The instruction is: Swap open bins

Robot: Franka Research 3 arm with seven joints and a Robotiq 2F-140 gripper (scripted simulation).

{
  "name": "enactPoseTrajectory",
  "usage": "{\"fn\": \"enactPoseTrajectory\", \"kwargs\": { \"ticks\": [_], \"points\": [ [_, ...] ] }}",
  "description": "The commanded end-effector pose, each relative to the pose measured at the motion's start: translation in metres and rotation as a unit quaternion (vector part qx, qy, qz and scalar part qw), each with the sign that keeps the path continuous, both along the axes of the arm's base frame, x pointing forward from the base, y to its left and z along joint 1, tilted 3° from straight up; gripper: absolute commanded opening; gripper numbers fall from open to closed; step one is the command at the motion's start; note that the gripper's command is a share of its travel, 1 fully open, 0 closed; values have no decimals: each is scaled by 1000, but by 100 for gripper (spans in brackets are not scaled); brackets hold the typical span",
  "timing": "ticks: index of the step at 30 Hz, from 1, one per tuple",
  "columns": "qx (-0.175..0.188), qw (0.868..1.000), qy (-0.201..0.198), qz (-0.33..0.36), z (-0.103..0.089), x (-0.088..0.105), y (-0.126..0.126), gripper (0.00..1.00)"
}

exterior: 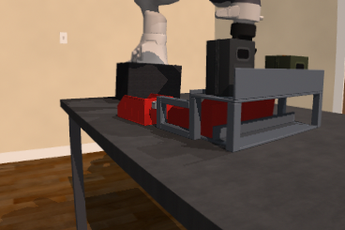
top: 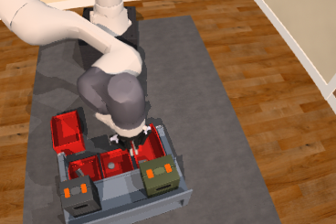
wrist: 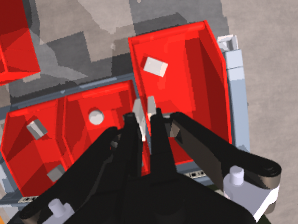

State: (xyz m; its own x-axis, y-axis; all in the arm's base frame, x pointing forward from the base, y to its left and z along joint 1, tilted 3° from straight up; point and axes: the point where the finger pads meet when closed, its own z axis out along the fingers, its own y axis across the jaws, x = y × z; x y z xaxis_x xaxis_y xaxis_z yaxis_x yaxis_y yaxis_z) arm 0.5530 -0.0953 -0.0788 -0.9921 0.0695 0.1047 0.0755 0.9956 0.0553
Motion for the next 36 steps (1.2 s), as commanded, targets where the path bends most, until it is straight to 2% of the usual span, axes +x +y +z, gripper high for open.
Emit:
{"fn": "enactPoseTrajectory", "kwargs": {
  "ticks": [1,36],
  "points": [
    [0,1000,-1,-3,0,0,0,6],
    [0,1000,-1,-3,4,0,0,6]
  ]
}}
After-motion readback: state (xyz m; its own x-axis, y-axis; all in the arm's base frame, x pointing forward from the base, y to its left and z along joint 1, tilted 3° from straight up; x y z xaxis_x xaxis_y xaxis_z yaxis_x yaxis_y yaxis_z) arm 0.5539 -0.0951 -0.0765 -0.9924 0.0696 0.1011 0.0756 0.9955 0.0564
